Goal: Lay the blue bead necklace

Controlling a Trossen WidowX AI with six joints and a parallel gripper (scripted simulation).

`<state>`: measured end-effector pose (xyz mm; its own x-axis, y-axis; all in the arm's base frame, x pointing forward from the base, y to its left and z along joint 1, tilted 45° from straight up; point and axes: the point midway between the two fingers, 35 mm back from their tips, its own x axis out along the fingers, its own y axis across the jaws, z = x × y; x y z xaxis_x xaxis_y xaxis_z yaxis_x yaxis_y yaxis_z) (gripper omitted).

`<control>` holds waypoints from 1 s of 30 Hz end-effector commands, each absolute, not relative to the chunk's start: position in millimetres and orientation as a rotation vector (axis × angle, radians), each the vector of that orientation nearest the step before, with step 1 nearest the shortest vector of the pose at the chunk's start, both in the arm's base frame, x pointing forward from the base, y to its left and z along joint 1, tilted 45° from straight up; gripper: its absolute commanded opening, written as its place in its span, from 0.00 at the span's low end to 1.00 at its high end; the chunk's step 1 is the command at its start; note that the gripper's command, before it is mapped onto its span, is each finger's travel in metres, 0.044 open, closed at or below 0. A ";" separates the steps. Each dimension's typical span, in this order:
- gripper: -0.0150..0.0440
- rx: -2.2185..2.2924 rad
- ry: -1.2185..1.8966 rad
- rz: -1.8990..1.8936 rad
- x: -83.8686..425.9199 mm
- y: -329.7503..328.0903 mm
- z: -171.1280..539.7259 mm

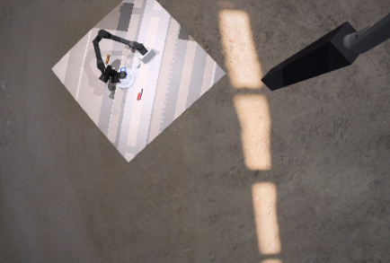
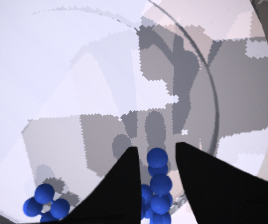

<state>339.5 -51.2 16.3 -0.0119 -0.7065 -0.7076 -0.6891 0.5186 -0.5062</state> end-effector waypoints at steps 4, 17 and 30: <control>0.70 -1.185 1.714 -0.021 340.1 -50.4 16.9; 1.00 -1.193 1.728 -0.017 338.5 -42.1 26.7; 1.00 -1.190 1.725 -0.019 338.6 -36.9 31.8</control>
